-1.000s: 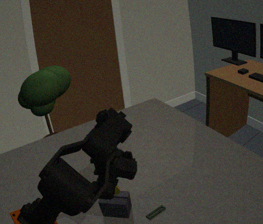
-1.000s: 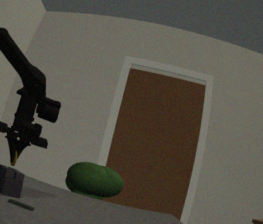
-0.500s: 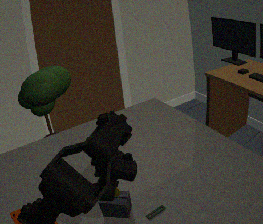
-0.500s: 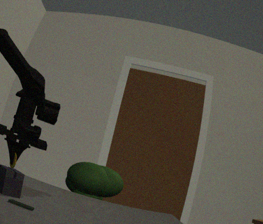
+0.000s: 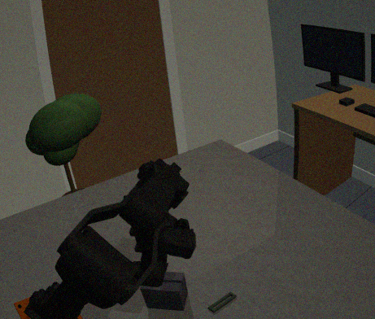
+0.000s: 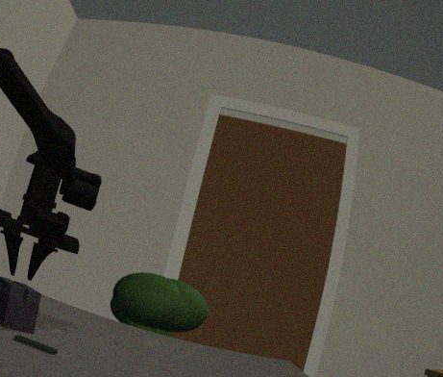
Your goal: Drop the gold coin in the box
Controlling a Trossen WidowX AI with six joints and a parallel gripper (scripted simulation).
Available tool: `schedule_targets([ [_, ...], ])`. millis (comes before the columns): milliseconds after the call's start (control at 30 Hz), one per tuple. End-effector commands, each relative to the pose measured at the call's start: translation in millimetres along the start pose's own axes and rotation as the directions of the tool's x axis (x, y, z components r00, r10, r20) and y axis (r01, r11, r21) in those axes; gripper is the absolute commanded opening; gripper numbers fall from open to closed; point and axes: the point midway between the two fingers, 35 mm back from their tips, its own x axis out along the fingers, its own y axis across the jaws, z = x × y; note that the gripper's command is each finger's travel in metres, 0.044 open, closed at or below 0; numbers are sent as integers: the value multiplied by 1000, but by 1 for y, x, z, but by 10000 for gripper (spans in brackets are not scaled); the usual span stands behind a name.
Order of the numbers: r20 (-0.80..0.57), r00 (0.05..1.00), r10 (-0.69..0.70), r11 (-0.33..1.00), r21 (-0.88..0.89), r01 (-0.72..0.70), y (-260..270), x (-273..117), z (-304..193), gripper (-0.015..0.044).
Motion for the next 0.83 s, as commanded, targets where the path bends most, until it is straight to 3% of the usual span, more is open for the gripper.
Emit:
schedule_targets([
  [0,0,1000,0,1000,1,0,0,0,0,161],
  [33,0,1000,0,1000,1,0,0,0,0,161],
  [300,-1,1000,0,1000,-1,0,0,-20,0,371],
  [400,1,1000,-9,1000,-7,9,-3,-49,-2,440],
  [800,3,1000,-12,1000,-9,12,-4,-57,-2,440],
])
